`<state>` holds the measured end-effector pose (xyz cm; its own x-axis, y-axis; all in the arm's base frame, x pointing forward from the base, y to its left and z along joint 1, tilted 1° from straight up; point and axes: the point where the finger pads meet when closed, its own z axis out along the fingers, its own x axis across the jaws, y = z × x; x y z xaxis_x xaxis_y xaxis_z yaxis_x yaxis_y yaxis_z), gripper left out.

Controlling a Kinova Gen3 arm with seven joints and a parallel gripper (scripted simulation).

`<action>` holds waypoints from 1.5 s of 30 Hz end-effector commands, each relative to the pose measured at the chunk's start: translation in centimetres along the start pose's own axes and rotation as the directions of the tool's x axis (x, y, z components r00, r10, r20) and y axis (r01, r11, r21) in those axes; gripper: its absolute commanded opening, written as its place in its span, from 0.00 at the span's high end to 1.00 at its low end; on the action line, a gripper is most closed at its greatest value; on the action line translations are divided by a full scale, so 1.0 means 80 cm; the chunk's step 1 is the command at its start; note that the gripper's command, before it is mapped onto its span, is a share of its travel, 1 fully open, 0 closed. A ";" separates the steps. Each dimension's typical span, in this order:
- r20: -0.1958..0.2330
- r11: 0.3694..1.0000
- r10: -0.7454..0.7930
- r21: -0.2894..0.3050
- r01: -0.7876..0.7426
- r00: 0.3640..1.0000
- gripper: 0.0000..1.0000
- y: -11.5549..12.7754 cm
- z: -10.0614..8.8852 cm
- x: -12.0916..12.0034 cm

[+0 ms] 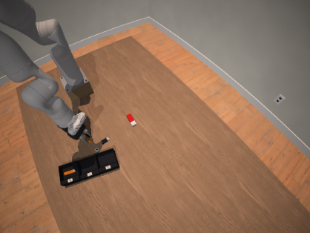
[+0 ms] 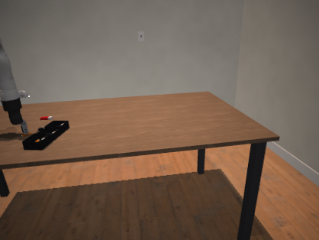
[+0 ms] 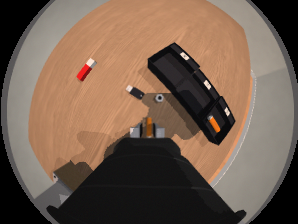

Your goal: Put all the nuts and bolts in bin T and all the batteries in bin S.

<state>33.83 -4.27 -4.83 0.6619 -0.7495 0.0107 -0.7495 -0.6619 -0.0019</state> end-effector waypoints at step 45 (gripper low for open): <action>-0.001 1.000 0.004 0.001 -0.004 1.000 0.76 0.001 0.015 0.003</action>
<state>33.91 -4.47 -6.04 0.6586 -0.7524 0.0107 -0.7524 -0.6587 -0.0023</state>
